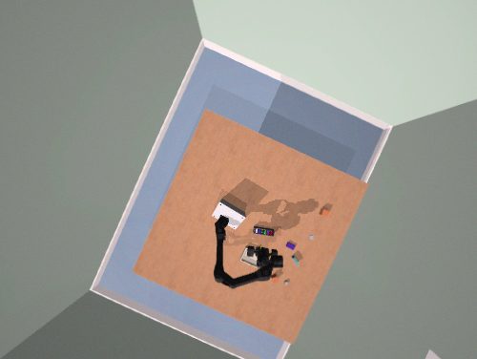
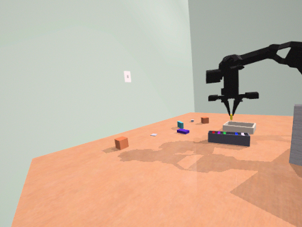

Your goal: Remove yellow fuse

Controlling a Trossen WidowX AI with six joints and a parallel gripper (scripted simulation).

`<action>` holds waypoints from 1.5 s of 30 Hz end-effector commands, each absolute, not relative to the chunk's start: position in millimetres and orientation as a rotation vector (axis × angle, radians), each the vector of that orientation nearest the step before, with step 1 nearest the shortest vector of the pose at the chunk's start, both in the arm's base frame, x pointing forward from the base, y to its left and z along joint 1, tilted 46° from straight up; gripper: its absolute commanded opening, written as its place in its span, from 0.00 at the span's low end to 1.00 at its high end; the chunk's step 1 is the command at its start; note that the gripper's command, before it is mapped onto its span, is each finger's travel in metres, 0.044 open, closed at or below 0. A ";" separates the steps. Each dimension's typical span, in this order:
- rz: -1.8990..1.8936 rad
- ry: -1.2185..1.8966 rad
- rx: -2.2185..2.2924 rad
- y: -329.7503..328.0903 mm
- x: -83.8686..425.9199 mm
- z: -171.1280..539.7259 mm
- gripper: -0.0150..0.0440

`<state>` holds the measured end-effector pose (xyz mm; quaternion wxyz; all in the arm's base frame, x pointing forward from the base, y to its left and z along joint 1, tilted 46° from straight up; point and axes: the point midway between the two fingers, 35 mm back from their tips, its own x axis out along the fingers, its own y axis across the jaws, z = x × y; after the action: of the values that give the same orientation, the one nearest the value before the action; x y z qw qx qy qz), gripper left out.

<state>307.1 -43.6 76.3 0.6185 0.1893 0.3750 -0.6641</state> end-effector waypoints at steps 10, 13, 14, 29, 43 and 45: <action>-1.535 0.836 0.422 -119.6 290.5 156.9 0.25; -1.535 0.836 0.422 -120.6 290.0 157.9 0.25; -1.535 0.836 0.422 -120.6 290.0 157.9 0.25; -1.535 0.835 0.422 -132.4 288.1 146.1 0.25; -1.536 0.834 0.421 -147.9 283.9 131.1 0.25; -1.536 0.834 0.421 -148.6 283.7 130.5 0.25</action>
<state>285.5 -146.1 132.8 0.6207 0.1865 0.3628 -0.6696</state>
